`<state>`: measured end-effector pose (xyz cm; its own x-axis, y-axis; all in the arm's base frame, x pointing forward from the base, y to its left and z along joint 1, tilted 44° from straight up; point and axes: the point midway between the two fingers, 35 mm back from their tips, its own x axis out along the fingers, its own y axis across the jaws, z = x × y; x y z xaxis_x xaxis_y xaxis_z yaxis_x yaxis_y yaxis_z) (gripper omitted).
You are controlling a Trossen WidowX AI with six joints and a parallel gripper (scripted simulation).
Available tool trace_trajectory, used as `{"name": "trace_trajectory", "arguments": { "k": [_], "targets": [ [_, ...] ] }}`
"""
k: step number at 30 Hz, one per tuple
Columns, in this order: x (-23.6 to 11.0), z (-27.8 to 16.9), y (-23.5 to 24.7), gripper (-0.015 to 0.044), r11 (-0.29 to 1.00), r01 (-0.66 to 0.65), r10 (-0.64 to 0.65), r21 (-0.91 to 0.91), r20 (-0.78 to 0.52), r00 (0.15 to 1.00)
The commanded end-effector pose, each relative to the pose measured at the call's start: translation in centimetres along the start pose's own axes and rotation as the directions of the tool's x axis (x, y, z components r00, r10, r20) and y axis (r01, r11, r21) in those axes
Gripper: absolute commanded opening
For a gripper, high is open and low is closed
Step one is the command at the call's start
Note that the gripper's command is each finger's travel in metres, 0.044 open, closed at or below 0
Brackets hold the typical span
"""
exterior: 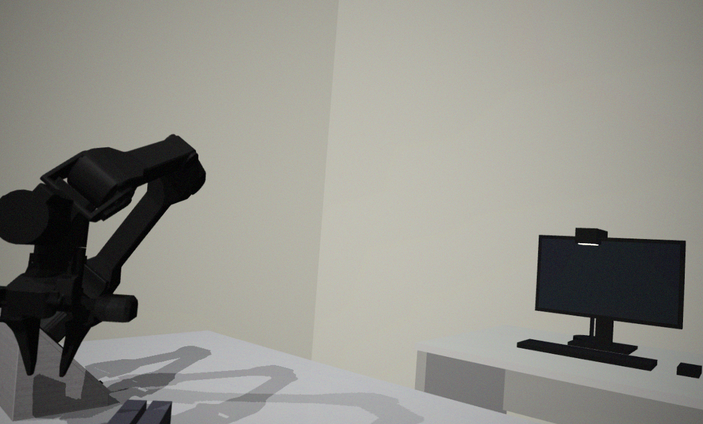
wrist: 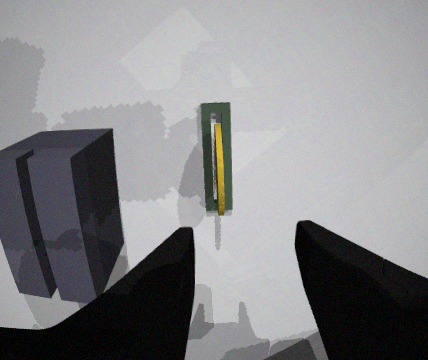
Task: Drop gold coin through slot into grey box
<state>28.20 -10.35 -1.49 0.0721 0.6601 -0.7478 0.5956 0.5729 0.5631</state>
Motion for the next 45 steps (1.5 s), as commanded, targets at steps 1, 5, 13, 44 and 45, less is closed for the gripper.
{"name": "trace_trajectory", "arguments": {
  "k": [1,5,13,44,45],
  "targets": [
    [0.4,-0.6,0.2,0.0161,1.000,-0.013,0.013,0.006,-0.024,1.000],
    [3.6,-0.7,0.4,0.0161,1.000,-0.014,0.014,0.005,-0.024,1.000],
    [4.9,-0.9,0.4,0.0161,1.000,-0.015,0.015,0.006,-0.025,1.000],
    [9.4,-1.0,0.6,0.0161,1.000,-0.016,0.016,0.006,-0.024,1.000],
    [9.6,-1.0,0.6,0.0161,1.000,-0.016,0.016,0.006,-0.025,1.000]
  ]
}}
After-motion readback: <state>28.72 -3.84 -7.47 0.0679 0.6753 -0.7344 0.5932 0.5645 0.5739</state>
